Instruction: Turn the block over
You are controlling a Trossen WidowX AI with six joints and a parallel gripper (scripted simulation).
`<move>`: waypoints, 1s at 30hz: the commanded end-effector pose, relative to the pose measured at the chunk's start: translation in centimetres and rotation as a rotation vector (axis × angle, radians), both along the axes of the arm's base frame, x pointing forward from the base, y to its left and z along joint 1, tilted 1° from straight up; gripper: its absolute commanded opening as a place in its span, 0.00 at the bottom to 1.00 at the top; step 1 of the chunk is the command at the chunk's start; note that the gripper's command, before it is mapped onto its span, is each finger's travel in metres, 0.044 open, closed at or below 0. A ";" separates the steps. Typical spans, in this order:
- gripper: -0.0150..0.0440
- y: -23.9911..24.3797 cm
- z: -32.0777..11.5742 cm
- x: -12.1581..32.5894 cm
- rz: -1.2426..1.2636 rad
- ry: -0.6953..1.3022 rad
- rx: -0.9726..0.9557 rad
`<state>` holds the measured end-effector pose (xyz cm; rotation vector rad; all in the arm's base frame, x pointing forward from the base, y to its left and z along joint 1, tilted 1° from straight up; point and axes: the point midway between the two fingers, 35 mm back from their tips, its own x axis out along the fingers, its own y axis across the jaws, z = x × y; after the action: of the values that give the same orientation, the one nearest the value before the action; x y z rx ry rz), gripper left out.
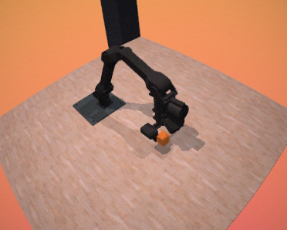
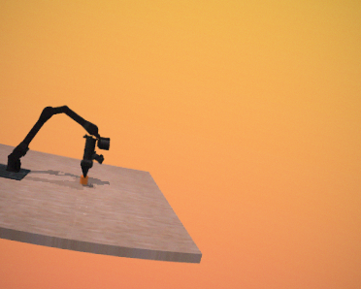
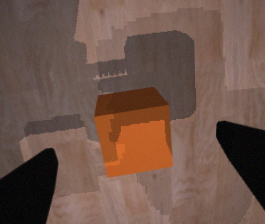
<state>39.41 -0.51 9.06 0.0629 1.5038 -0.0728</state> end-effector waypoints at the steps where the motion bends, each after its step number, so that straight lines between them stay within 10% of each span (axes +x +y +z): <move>1: 1.00 0.1 -1.1 -0.1 0.003 0.011 0.006; 9: 1.00 0.1 -2.2 -0.1 0.003 0.011 0.006; 19: 0.56 0.1 -2.2 -0.1 0.003 0.011 0.006; 30: 0.43 0.1 -2.2 -0.1 0.003 0.011 0.006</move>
<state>39.32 -0.49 7.03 0.0637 1.5136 -0.0720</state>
